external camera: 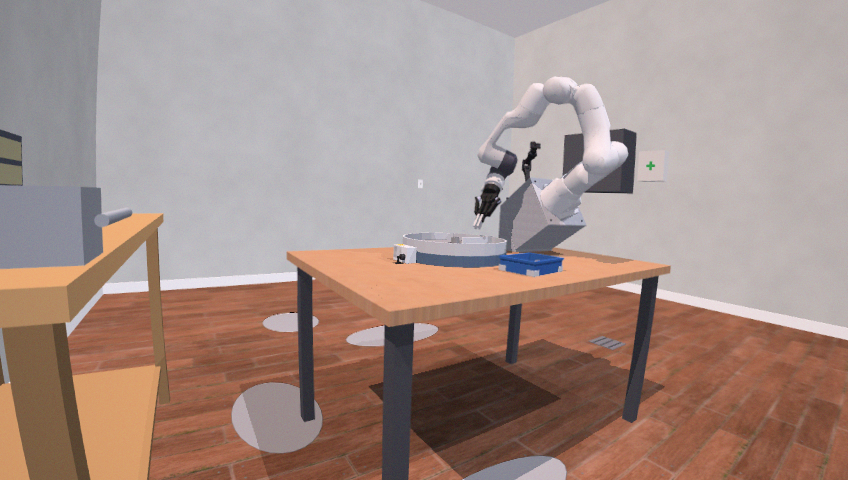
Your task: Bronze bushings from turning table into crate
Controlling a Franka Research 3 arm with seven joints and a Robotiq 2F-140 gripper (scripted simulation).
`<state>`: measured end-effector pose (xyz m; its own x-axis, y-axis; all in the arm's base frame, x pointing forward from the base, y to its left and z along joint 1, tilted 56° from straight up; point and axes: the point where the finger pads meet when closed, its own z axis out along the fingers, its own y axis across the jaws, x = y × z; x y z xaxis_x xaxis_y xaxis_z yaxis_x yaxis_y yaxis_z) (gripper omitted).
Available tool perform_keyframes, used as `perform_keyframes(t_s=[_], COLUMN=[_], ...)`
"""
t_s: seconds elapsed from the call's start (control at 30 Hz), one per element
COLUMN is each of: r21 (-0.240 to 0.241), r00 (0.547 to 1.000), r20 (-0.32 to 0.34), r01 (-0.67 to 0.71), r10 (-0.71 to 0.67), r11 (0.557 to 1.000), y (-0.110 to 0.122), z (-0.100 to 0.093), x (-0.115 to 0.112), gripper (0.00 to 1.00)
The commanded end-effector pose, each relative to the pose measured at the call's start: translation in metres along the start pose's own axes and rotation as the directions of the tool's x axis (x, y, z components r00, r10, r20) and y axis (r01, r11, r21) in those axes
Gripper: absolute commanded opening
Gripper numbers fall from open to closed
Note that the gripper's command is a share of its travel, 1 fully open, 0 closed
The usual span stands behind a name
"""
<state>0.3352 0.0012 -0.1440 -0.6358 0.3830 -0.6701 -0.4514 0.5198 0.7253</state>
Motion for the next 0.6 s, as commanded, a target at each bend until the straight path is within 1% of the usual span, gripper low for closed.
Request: perform_keyframes(t_s=[0.0,0.07,0.27,0.57], r21=[-0.002,-0.002,-0.002,-0.002], r00=[1.0,1.0,1.0,1.0], r20=[-0.001,-0.001,-0.001,-0.001], r01=[-0.002,-0.002,-0.002,-0.002], r10=[0.002,0.002,0.002,0.002], r11=[1.0,1.0,1.0,1.0], y=[0.002,0.002,0.002,0.002], z=[-0.001,0.001,0.017,0.017], x=[0.001,0.002,0.016,0.016], gripper=[0.06,0.06,0.06,0.06])
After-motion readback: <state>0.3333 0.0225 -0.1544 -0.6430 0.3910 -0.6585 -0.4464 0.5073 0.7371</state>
